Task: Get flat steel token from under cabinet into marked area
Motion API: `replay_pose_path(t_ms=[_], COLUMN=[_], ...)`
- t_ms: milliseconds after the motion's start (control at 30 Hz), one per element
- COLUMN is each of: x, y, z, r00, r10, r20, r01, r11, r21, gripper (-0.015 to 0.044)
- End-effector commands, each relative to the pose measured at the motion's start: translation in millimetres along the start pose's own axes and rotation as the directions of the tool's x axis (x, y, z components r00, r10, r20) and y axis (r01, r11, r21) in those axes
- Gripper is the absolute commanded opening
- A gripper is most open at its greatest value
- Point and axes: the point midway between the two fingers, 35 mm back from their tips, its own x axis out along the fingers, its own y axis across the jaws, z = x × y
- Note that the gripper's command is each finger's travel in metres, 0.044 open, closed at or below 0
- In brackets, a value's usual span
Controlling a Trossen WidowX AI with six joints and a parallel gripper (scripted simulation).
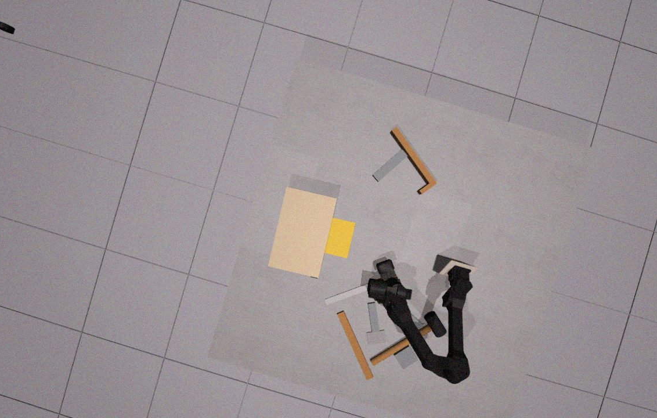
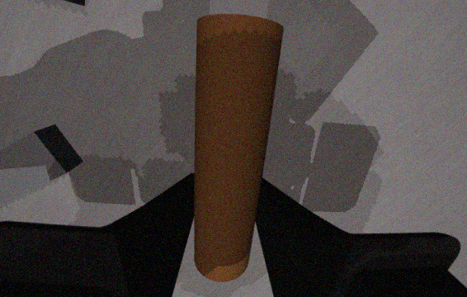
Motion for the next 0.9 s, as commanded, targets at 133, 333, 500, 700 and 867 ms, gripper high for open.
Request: replay_pose_path(t_ms=[133,333,500,700,867], x=[-2,-2,-2,-2,-2], y=[-11,-16,-21,-26,-31], z=[-1,-3,-4,-6,-8], r00=[1.0,1.0,1.0,1.0,1.0], r10=[-0.004,-0.004,-0.004,-0.004,-0.004], r20=[0.006,0.006,0.006,0.006,0.006], r01=[0.004,0.004,0.004,0.004,0.004], r11=[1.0,1.0,1.0,1.0,1.0], r21=[-0.001,-0.002,-0.003,-0.004,-0.005], gripper=[0.0,0.0,0.0,0.0,0.0])
